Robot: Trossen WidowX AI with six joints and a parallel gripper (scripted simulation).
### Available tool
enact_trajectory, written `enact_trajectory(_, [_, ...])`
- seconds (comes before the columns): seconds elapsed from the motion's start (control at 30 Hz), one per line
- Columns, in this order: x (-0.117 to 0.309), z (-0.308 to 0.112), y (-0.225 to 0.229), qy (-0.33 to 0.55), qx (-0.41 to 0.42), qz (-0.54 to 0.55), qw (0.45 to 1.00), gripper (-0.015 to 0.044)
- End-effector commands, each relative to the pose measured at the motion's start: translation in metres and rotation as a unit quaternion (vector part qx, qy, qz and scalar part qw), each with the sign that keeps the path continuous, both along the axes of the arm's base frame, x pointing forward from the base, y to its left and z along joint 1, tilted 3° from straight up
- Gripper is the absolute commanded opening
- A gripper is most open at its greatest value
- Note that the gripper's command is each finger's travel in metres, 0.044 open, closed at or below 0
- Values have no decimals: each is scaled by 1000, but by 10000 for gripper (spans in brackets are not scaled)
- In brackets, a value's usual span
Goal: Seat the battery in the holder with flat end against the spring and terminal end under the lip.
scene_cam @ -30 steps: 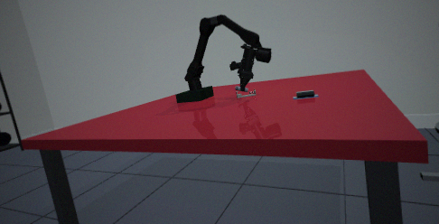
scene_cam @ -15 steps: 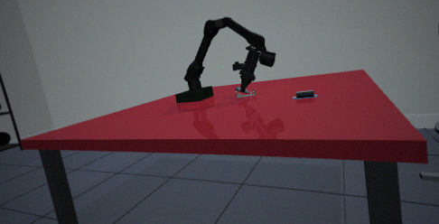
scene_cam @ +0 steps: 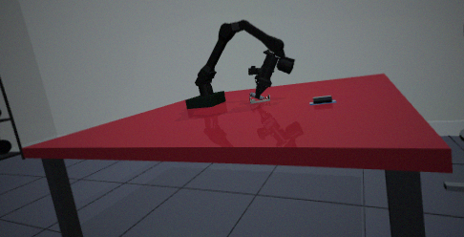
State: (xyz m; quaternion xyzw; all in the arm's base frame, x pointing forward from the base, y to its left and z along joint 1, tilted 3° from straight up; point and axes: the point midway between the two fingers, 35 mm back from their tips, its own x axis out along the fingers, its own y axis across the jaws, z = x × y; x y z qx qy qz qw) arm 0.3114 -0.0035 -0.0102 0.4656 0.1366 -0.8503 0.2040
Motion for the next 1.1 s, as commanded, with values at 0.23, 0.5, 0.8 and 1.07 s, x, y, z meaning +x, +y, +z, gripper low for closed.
enact_trajectory(0.23, [9, -1, 3, -3, 1, -3, 1000, 64])
enact_trajectory(0.5, [12, -1, 5, -2, 3, -5, 1000, 64])
enact_trajectory(0.8, [15, -1, 6, -1, 6, -6, 1000, 64])
enact_trajectory(1.07, [16, -1, 7, -1, 8, -8, 1000, 64])
